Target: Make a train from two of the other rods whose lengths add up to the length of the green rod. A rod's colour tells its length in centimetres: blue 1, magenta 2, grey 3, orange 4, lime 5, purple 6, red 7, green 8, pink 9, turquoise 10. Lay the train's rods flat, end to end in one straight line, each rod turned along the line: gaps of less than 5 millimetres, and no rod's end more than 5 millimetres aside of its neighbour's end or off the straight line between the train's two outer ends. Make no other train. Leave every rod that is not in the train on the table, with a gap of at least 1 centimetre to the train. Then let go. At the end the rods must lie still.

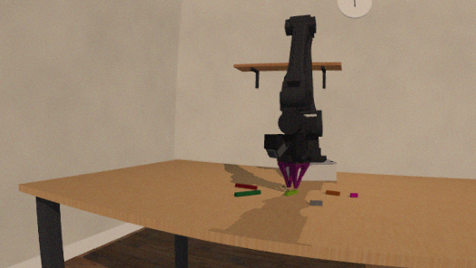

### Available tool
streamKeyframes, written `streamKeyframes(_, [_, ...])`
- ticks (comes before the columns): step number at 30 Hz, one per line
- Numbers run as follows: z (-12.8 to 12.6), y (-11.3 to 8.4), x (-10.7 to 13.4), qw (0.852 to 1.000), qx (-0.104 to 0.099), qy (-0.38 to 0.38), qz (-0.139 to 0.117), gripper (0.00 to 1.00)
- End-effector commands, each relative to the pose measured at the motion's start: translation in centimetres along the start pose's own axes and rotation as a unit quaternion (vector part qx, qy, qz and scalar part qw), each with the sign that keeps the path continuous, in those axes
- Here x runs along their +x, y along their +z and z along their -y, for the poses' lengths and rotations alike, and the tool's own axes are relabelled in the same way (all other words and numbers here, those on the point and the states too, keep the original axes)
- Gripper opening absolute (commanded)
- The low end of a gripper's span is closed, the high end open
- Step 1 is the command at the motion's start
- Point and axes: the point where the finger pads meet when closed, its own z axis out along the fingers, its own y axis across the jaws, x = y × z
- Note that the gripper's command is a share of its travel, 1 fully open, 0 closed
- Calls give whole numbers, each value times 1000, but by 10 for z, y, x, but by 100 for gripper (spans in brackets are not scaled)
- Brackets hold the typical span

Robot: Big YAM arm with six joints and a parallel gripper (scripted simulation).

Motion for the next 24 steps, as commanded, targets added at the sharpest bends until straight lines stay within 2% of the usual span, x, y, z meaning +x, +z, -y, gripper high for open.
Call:
streamKeyframes(1, [-9, -8, -20, 1000, -9, 2, 17, 22])
streamKeyframes(24, [-7, -6, -17, 1000, -8, 2, 13, 22])
